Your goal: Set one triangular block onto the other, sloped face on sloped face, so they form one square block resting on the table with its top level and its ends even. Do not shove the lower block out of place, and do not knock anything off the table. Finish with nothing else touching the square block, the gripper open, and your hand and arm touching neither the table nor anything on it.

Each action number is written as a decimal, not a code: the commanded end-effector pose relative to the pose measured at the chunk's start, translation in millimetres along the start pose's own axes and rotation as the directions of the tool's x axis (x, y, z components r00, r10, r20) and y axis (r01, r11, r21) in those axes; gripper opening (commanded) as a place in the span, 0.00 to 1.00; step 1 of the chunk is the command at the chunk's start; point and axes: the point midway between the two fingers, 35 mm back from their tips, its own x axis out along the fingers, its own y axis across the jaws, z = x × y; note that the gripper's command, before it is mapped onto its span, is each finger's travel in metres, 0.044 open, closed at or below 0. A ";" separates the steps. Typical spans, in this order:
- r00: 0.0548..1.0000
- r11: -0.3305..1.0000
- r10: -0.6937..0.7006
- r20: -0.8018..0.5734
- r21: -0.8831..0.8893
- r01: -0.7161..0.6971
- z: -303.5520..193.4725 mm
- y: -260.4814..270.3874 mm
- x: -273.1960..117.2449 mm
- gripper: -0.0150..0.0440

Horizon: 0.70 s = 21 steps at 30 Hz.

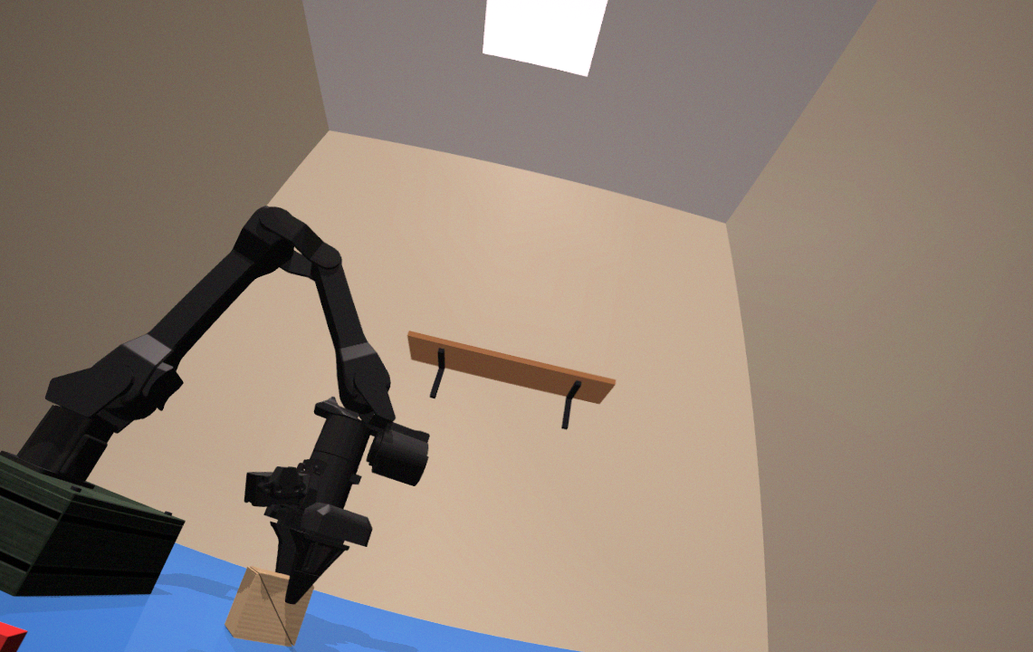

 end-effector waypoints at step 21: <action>1.000 1.000 -0.008 0.002 -0.003 0.008 0.5 -0.6 1.9 0.25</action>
